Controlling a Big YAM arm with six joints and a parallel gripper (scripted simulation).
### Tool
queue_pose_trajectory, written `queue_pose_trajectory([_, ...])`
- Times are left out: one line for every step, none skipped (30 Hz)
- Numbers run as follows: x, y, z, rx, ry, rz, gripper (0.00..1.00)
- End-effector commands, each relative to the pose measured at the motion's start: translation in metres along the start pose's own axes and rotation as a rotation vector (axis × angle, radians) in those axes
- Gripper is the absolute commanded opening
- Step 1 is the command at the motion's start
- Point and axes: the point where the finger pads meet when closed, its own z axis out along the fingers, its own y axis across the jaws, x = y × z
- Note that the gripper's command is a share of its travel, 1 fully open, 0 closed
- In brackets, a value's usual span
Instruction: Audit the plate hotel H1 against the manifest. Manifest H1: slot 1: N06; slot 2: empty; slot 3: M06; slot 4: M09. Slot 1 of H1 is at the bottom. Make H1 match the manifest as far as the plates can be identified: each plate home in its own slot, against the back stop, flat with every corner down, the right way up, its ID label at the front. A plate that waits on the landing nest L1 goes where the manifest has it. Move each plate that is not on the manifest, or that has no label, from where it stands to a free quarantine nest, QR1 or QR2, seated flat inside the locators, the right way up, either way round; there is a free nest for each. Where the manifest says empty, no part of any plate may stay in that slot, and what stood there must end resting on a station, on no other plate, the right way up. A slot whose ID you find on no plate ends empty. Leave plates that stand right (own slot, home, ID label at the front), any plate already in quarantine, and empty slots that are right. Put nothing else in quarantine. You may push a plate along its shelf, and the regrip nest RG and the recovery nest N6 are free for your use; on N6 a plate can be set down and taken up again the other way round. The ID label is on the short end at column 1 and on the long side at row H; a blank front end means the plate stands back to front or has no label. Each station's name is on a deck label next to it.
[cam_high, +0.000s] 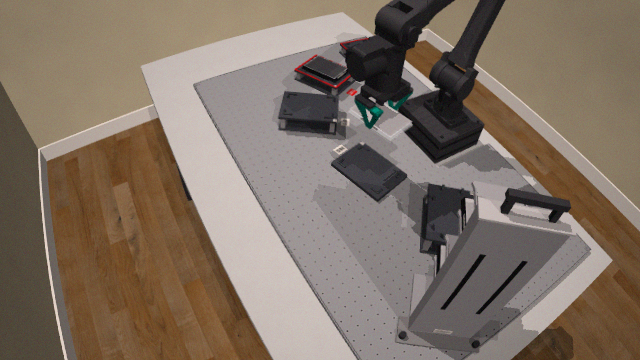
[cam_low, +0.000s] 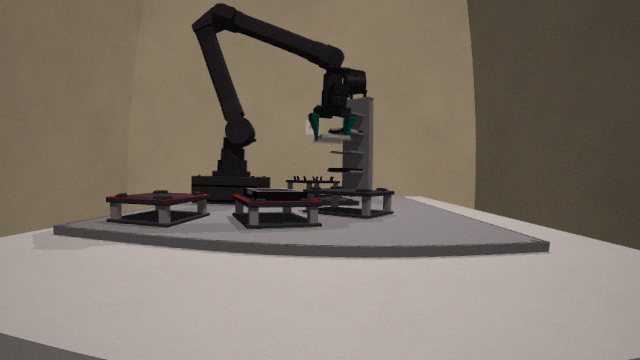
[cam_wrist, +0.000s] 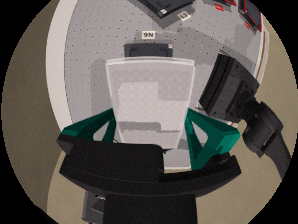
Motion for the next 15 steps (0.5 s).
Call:
queue_pose_trajectory([0.001, 0.009, 0.003, -0.025, -0.004, 0.006, 0.86])
queue_pose_trajectory([0.001, 0.010, 0.005, -0.025, -0.004, 0.005, 0.86])
queue_pose_trajectory([0.001, 0.010, 0.008, -0.025, -0.004, 0.005, 0.86])
queue_pose_trajectory([0.001, 0.010, 0.008, -0.025, -0.004, 0.005, 0.86])
queue_pose_trajectory([0.001, 0.010, 0.008, -0.025, -0.004, 0.005, 0.86])
queue_pose_trajectory([-0.001, 0.031, -0.016, -0.101, -0.013, 0.003, 0.86])
queue_pose_trajectory([0.001, 0.016, 0.006, -0.046, -0.007, 0.003, 0.86])
queue_pose_trajectory([0.001, 0.010, 0.016, -0.025, -0.004, 0.003, 0.86])
queue_pose_trajectory([0.001, 0.010, 0.019, -0.025, -0.004, 0.003, 0.86])
queue_pose_trajectory([0.001, 0.010, 0.022, -0.025, -0.004, 0.004, 0.86])
queue_pose_trajectory([0.001, 0.010, 0.024, -0.025, -0.004, 0.004, 0.86])
queue_pose_trajectory([0.001, 0.010, 0.027, -0.025, -0.004, 0.004, 0.86])
queue_pose_trajectory([0.001, 0.010, 0.030, -0.024, -0.004, 0.004, 0.86])
queue_pose_trajectory([0.001, 0.010, 0.032, -0.024, -0.004, 0.004, 0.86])
queue_pose_trajectory([0.002, 0.010, 0.035, -0.024, -0.004, 0.003, 0.86])
